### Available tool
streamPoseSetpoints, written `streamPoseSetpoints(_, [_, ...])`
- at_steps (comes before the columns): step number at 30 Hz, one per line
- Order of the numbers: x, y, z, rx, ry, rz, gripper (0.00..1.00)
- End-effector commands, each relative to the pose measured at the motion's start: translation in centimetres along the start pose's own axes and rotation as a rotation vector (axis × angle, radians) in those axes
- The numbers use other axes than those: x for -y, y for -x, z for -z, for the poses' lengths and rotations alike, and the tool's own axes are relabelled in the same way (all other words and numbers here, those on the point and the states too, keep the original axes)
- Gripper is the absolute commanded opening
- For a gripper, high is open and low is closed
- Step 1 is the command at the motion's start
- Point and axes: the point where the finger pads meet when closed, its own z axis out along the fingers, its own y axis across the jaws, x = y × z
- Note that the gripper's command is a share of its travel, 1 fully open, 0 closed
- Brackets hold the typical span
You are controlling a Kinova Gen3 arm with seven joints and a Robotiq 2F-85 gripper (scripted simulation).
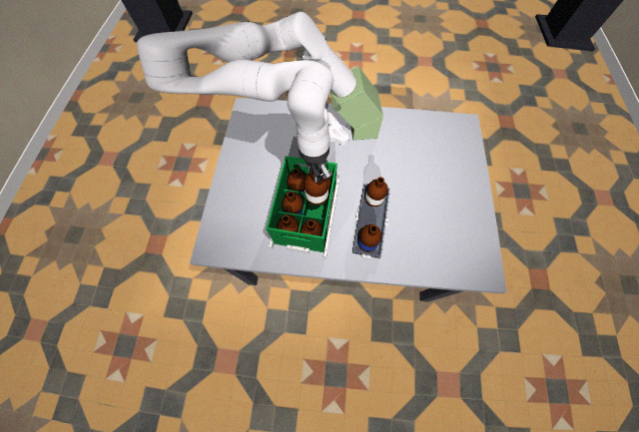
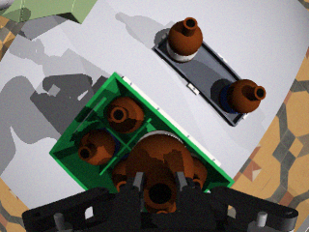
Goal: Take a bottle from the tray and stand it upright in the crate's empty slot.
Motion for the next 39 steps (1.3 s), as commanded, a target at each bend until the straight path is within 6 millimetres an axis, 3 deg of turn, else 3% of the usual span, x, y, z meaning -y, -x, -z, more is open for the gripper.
streamPoseSetpoints(1, [0.29,-0.03,0.11,0.0,-0.004,0.01,0.0])
streamPoseSetpoints(39, [0.55,-0.03,-0.12,0.0,-0.004,0.01,0.0])
